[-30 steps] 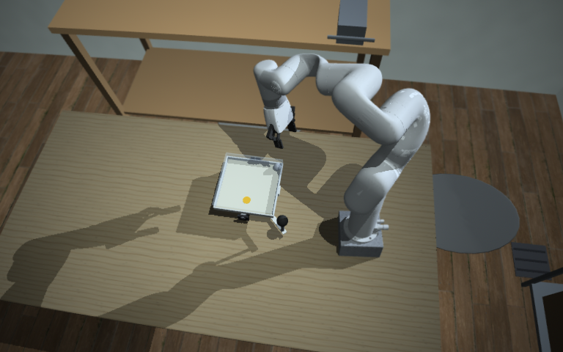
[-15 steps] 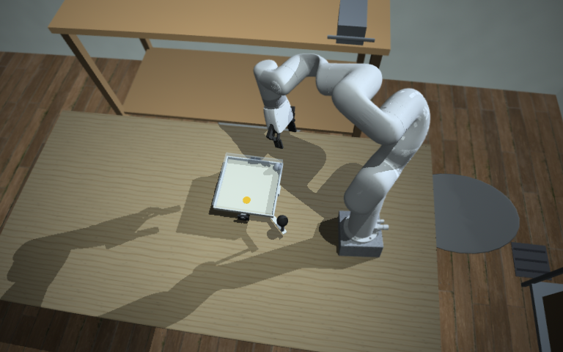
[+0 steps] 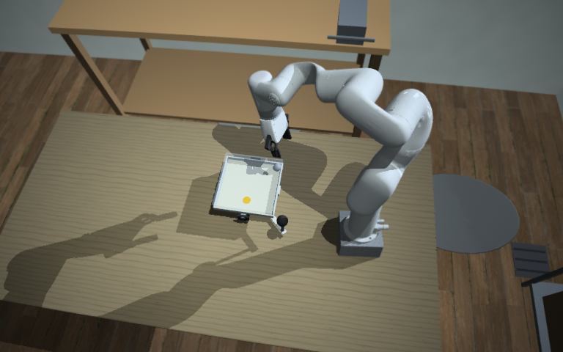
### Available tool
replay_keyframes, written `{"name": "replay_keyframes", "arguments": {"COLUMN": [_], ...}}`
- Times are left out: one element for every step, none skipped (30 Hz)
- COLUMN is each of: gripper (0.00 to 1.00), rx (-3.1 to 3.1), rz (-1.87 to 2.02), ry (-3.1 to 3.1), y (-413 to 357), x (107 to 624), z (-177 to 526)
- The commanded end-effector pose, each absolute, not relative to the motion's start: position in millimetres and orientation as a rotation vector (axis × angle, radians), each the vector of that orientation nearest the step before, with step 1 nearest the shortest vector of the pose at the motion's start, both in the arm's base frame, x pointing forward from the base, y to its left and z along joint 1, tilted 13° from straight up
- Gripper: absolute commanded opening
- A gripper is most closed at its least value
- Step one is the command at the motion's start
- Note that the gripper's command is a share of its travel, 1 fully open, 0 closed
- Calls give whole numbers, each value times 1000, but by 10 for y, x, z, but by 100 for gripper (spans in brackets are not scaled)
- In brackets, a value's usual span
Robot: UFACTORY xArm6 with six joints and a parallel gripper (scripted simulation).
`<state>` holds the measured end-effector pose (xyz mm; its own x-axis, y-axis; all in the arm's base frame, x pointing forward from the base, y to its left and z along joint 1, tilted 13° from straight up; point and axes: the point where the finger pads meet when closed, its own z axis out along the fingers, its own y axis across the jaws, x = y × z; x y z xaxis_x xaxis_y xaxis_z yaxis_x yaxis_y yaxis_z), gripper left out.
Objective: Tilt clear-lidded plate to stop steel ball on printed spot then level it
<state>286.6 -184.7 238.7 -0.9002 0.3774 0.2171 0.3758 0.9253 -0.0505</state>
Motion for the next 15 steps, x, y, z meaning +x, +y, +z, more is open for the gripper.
{"name": "replay_keyframes", "arguments": {"gripper": [100, 100, 100, 100, 100, 100, 100, 100, 100, 100, 100, 100, 100, 100, 100], "rx": [-559, -559, -559, -559, -521, -416, -358, -349, -338, -328, -318, -308, -298, -292, -279], "rz": [16, 16, 16, 16, 26, 53, 68, 70, 73, 75, 78, 80, 83, 84, 87], "ry": [-2868, -2868, -2868, -2868, -2877, -2900, -2911, -2913, -2915, -2916, -2918, -2920, -2921, -2922, -2924], "y": [-1838, -1838, -1838, -1838, -1778, -1606, -1513, -1498, -1481, -1465, -1448, -1432, -1416, -1407, -1386], "x": [2881, 2881, 2881, 2881, 2904, 2961, 2985, 2989, 2994, 2998, 3002, 3007, 3011, 3013, 3017], "z": [2395, 2395, 2395, 2395, 2372, 2307, 2272, 2266, 2259, 2253, 2247, 2241, 2235, 2231, 2224]}}
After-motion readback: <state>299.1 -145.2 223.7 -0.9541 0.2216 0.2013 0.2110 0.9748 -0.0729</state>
